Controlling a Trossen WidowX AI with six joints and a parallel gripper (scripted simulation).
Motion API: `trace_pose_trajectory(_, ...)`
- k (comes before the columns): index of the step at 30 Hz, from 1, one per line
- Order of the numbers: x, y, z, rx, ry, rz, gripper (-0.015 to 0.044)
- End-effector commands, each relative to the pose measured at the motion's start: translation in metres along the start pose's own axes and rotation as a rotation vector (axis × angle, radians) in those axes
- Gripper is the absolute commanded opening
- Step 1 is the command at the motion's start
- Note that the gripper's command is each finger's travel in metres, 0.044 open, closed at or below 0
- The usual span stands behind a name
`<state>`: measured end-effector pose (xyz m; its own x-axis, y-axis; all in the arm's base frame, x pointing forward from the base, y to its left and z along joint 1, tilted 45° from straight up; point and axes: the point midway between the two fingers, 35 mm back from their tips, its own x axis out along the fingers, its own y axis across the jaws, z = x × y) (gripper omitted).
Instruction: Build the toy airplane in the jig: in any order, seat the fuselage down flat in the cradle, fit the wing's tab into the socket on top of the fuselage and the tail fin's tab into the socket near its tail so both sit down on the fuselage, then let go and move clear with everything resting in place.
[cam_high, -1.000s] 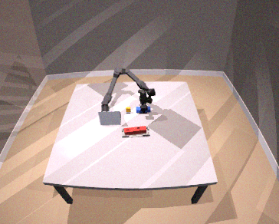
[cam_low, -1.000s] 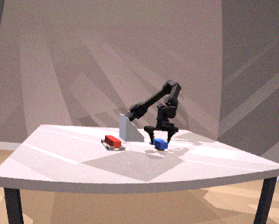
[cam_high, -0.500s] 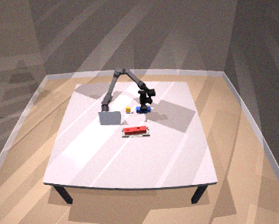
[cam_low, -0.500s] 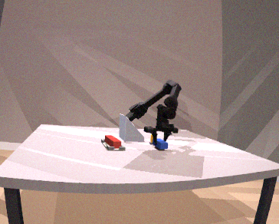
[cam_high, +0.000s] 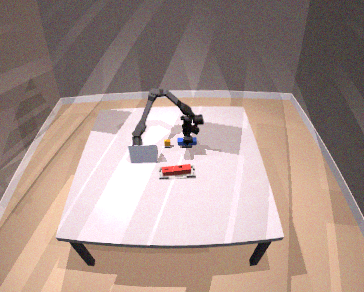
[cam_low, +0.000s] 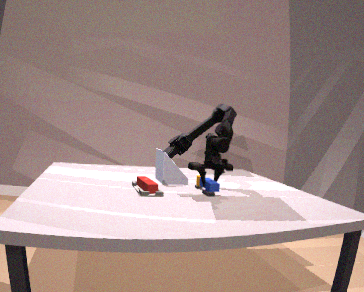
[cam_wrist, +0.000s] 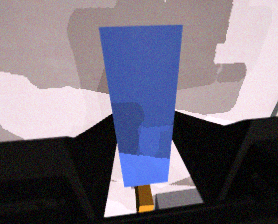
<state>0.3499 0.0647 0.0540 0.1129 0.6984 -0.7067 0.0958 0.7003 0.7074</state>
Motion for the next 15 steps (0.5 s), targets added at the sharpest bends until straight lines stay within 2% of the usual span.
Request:
trace_pose_trajectory(1,-0.011,-0.002,0.003,-0.004,-0.004,-0.007,0.0000)
trace_pose_trajectory(15,-0.055,-0.004,0.005,-0.001,-0.008,-0.010,0.0000)
